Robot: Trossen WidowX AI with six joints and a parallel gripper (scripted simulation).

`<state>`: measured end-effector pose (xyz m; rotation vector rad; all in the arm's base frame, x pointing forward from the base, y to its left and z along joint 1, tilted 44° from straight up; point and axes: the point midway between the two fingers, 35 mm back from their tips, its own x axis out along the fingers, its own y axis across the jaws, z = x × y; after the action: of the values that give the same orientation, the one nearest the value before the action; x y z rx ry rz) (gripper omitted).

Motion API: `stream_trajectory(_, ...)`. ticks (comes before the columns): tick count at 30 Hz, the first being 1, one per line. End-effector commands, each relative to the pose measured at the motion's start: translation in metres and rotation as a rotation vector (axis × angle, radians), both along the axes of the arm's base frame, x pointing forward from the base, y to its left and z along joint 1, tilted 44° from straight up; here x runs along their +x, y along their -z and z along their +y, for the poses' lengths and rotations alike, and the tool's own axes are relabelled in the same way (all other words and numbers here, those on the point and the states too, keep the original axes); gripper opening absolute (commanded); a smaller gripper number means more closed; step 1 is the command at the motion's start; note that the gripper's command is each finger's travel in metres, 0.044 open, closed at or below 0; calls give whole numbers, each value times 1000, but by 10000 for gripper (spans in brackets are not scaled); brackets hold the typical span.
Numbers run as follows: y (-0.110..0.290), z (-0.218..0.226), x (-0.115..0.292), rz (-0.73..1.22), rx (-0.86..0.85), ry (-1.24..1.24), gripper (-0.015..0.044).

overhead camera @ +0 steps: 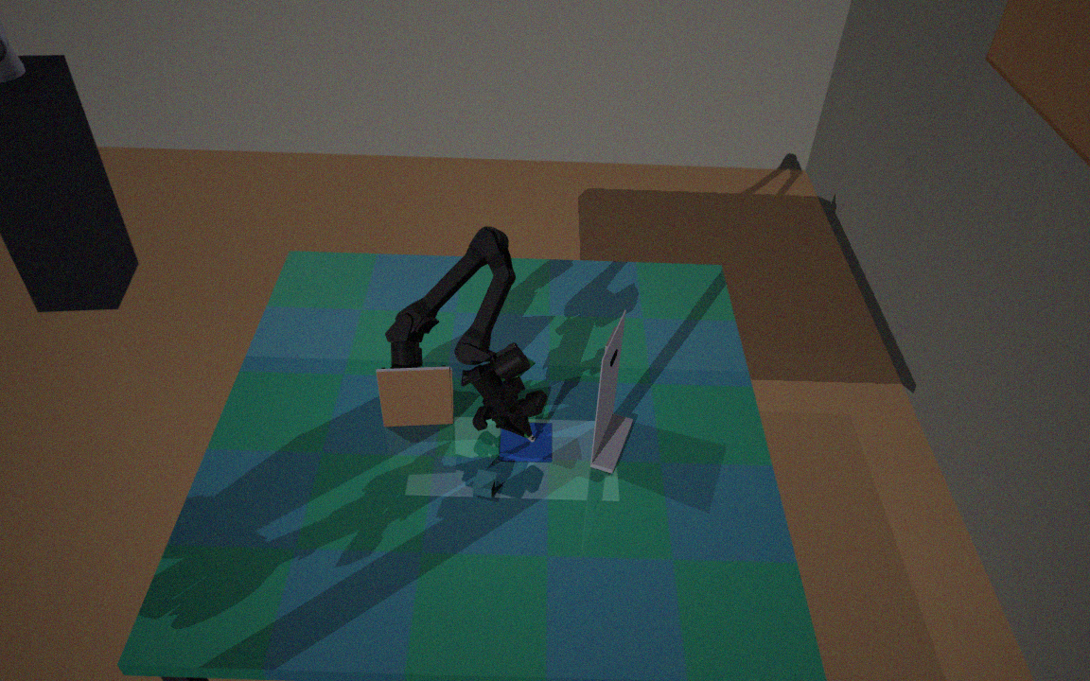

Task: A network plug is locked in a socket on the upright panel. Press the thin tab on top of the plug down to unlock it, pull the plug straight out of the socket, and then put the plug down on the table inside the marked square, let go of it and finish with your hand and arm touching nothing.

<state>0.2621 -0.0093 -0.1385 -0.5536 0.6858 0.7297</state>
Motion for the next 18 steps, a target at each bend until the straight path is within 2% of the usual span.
stream_trajectory(1, 2, 1, 0, 5, 0, 5, 0)
stream_trajectory(12, 1, 2, 1, 1, 0, 0, 0)
stream_trajectory(18, 1, 2, 1, 1, 0, 0, 156)
